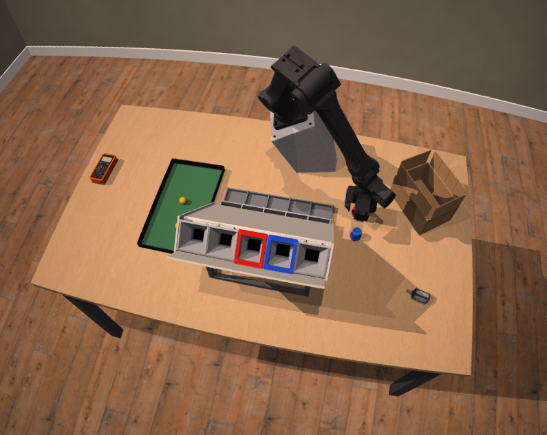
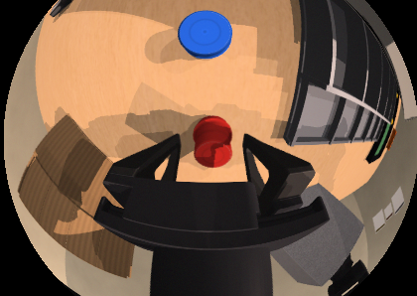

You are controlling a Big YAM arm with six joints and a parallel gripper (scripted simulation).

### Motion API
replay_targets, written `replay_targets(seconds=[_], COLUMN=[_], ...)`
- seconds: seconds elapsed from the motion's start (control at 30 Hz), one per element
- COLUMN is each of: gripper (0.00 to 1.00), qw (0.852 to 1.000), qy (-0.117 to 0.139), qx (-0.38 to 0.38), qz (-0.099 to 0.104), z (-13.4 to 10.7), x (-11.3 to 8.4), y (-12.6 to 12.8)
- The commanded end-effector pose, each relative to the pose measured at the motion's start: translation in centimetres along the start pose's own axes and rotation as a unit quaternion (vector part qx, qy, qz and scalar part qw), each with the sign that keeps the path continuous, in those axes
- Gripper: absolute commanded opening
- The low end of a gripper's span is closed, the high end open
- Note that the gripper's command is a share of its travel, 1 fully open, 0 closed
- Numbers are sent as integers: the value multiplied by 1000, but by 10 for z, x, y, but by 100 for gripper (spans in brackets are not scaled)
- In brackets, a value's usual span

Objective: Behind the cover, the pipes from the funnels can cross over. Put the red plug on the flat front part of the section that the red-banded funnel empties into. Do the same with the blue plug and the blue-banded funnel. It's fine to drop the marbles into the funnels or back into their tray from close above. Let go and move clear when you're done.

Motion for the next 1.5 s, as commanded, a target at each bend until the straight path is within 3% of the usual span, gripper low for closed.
replay_targets(seconds=[0.0,1.47], gripper=[63,63], qw=[1000,1000], qy=[-10,-5], qx=[-1,-4], qz=[9,3], z=[9,1], x=[-3,2], y=[6,0])
Point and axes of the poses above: the point where the finger pads meet when closed, its own x axis out along the fingers, its own y axis across the jaws, z = x × y, the point moved 8 cm from there along -x, back along the fingers, and after that the axes turned 5 degrees about -x, right-handed, at the moved point
